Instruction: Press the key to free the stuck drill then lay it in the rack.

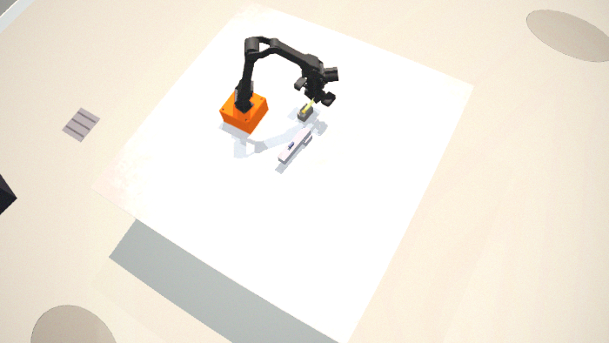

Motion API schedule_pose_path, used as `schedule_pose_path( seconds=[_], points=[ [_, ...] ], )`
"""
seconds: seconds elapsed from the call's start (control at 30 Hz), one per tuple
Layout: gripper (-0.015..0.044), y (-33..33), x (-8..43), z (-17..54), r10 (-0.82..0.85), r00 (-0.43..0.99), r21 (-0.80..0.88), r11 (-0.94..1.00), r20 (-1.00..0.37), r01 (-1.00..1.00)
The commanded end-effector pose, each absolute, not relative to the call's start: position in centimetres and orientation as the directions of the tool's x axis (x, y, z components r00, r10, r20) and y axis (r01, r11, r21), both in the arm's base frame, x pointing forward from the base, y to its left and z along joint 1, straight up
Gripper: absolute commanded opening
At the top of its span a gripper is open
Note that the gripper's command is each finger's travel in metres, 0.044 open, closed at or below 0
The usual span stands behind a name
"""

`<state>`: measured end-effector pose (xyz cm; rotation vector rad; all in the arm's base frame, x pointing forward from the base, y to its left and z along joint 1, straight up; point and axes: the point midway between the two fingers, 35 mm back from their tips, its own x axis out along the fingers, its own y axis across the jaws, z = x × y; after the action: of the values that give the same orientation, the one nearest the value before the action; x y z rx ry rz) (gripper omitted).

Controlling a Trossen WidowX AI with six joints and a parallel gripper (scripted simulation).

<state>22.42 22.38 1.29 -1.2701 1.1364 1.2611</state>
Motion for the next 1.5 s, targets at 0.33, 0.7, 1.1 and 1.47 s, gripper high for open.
schedule_pose_path(
  seconds=[0.33, 0.7, 1.1, 1.47],
  points=[
    [0.0000, 22.4, 19.9, 0.9, 0.018, 0.018, -0.020, -0.083, -1.000, -0.996],
    [0.0000, 22.6, 19.9, -0.5, 0.018, 0.018, -0.020, -0.083, -1.000, -0.996],
    [0.0000, 22.4, 19.7, -1.9, 0.018, 0.018, -0.019, -0.083, -1.000, -0.996],
    [0.0000, 22.5, 19.9, -2.9, 0.018, 0.018, -0.019, -0.083, -1.000, -0.996]
  ],
)
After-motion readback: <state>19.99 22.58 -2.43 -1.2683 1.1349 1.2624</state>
